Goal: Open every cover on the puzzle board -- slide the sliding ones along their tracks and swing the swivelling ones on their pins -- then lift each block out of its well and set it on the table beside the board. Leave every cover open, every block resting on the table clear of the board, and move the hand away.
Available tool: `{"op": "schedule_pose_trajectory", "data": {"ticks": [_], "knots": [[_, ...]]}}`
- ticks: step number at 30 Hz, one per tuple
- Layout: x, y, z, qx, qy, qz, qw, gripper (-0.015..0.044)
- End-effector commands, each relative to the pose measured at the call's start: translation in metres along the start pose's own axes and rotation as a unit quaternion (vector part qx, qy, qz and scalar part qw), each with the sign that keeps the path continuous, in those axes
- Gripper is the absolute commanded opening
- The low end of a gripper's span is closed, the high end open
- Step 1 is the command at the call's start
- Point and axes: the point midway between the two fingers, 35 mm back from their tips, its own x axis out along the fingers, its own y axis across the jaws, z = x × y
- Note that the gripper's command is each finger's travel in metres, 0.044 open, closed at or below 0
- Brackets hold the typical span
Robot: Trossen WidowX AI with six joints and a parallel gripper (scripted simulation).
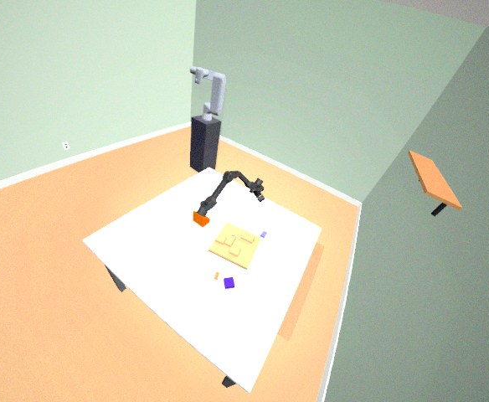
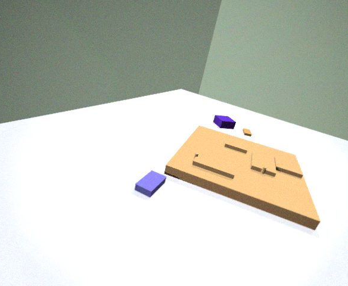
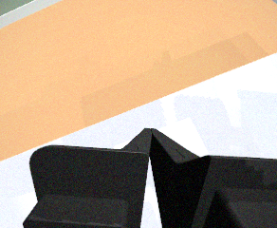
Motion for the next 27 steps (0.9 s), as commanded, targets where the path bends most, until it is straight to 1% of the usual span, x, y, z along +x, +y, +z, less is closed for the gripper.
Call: {"op": "schedule_pose_trajectory", "data": {"ticks": [1,27], "knots": [[-0.005,-0.021,-0.001,-0.006,0.007,-0.026,1.0,0.0],[-0.055,-0.154,-0.019,-0.011,0.071,-0.167,0.983,0.0]]}}
